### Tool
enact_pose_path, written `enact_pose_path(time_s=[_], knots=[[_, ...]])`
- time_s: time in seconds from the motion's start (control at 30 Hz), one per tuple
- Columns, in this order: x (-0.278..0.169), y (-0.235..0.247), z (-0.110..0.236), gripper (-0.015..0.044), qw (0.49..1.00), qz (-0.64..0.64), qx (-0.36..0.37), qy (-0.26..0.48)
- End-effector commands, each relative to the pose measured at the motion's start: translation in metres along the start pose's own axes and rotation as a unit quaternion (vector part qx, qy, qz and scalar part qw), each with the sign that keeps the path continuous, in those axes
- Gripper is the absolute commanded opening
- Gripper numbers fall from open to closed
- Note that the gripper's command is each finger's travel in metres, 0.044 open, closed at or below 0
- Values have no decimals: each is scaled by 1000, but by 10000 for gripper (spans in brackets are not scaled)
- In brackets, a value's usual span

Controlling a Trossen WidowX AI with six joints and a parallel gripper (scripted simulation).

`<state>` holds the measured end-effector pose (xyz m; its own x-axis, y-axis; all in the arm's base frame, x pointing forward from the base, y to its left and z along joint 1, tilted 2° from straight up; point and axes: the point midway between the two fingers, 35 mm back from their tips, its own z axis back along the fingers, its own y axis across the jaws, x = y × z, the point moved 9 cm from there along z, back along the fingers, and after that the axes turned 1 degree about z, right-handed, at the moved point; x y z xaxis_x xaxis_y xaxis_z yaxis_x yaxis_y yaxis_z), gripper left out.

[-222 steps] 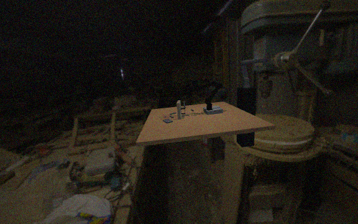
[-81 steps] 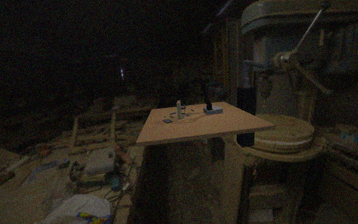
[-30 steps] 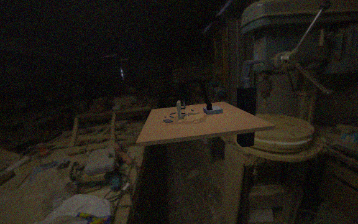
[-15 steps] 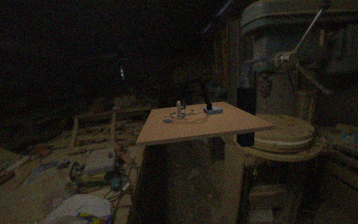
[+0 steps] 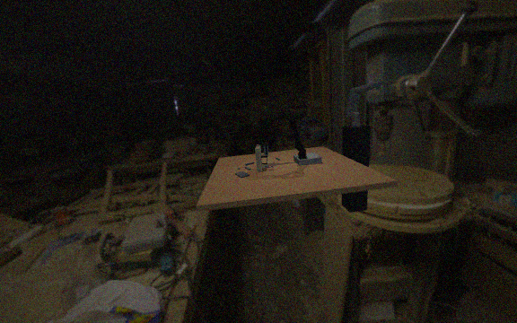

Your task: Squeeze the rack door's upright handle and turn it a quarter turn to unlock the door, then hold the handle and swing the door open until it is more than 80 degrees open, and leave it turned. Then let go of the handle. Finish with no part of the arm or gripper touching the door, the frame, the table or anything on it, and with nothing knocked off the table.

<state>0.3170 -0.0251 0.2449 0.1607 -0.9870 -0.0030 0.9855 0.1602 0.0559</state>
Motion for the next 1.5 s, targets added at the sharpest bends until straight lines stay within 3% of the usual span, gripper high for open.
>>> enact_pose_path(time_s=[0.0, 0.33, 0.7, 1.07, 1.47], knots=[[-1, 2, 0, 297, 996, 94, 6, 1], [-1, 2, 0, 297, 942, 336, 6, -1], [-1, 2, 0, 297, 817, 577, 5, -2], [-1, 2, 0, 297, 632, 775, 4, -3], [-1, 2, 0, 297, 377, 926, 3, -4]])
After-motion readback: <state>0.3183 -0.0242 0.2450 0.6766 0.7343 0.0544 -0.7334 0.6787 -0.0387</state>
